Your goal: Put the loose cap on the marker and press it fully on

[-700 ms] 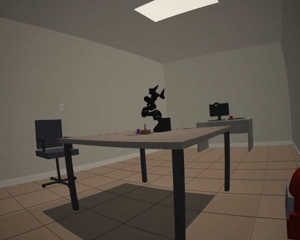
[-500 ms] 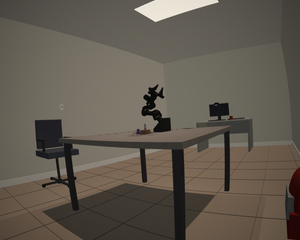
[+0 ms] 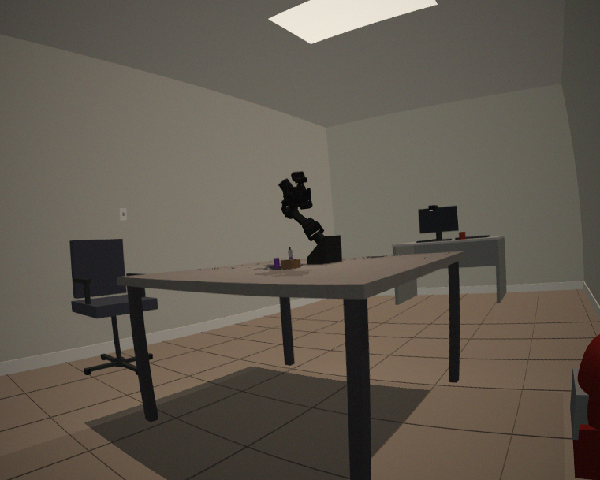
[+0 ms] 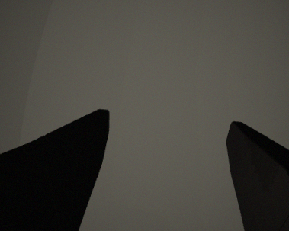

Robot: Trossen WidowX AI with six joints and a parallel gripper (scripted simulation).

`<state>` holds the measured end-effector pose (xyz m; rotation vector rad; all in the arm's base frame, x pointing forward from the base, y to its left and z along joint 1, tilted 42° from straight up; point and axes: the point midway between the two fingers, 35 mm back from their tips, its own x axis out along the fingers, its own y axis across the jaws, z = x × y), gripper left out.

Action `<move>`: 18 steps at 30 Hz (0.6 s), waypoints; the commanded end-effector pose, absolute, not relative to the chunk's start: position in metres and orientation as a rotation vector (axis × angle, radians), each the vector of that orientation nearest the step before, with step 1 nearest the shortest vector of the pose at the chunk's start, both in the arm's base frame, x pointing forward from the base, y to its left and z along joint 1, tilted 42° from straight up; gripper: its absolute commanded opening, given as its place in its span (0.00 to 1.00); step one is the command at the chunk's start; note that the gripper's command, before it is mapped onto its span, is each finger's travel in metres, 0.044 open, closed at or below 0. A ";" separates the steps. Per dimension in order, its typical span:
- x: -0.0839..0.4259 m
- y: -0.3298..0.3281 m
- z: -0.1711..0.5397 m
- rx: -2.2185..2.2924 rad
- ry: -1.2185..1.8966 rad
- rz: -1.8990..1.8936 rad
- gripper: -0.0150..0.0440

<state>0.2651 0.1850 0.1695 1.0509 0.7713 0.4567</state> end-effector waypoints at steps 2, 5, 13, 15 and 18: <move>0.306 0.112 0.121 0.670 0.826 0.023 0.66; 0.308 0.077 0.103 0.487 0.901 -0.133 0.66; 0.287 -0.014 0.083 -0.047 1.207 -0.433 0.66; 0.278 -0.035 0.085 -0.185 1.305 -0.477 0.66; 0.264 -0.064 0.092 -0.392 1.463 -0.517 0.66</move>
